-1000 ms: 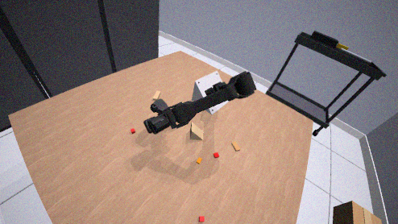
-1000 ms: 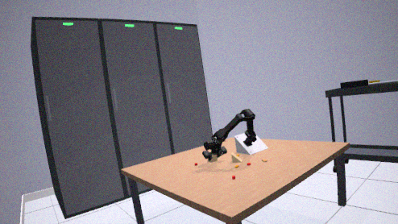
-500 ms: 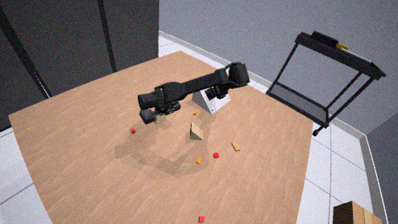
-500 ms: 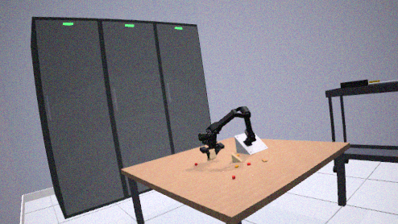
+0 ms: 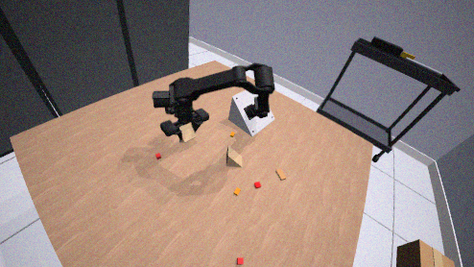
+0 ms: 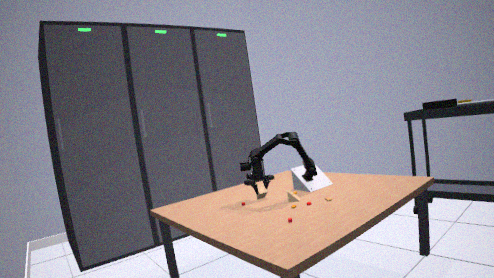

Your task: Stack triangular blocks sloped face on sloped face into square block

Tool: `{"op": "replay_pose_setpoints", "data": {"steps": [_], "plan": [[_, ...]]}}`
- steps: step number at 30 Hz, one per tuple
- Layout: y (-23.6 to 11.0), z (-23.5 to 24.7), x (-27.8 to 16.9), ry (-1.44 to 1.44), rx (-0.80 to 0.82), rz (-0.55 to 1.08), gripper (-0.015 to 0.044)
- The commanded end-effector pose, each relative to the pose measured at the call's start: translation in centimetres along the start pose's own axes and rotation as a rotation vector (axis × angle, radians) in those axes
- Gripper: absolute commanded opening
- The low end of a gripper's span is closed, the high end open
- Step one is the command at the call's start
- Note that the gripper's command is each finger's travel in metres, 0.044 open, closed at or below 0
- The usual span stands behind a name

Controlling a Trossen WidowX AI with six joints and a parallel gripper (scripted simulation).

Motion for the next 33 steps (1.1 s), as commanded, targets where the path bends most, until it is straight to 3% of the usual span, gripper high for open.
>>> {"op": "replay_pose_setpoints", "data": {"steps": [1,14,19,33], "plan": [[0.0,0.2,1.4,0.002,-0.014,0.108,0.0],[0.3,0.7,5.6,0.001,-0.059,0.444,0.0],[0.4,0.8,6.5,0.028,-0.076,0.481,0.0],[0.3,0.7,5.9,0.022,-0.073,0.448,0.0367]]}}
Point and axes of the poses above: the point midway between the two fingers, 35 mm back from their tips, its own y axis out along the fingers, its own z axis across the jaws, x = y × z, the point moved 5 cm from there along -y, back along the fingers, and after that the axes turned 8 degrees about y, right-handed, at the moved point
